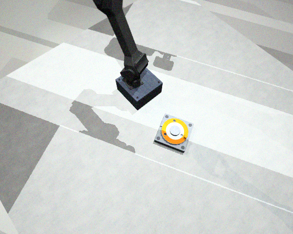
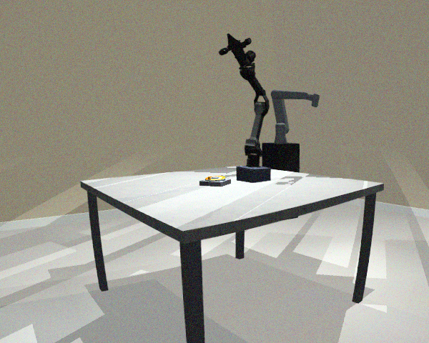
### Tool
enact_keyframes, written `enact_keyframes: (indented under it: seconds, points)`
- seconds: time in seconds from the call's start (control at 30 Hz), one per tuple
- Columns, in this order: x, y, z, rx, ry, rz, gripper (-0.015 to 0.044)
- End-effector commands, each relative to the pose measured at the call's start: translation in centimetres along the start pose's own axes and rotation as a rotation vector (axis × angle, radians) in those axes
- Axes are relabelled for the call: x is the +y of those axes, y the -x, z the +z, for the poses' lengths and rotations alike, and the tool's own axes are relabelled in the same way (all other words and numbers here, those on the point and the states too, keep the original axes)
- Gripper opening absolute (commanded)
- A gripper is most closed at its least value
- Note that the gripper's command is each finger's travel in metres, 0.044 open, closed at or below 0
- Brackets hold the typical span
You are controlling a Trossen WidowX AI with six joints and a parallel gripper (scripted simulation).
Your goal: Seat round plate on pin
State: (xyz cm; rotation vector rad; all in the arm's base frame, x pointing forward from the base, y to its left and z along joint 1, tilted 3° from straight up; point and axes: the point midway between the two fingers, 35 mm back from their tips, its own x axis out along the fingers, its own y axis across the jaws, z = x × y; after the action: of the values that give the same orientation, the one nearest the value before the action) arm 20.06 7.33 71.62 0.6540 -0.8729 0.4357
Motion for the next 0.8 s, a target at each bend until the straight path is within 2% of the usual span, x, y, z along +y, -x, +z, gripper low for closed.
enact_keyframes:
  seconds: [0.0,0.33,0.6,0.77]
  points:
    - [-2.9,-0.2,-7.1,0.189,0.074,-0.058,0.0000]
    - [-9.9,2.8,-19.6,0.559,0.191,-0.173,0.0000]
    - [-15.8,8.5,-28.6,0.897,0.274,-0.283,0.0000]
    - [-19.8,13.9,-33.5,1.136,0.319,-0.358,0.0000]
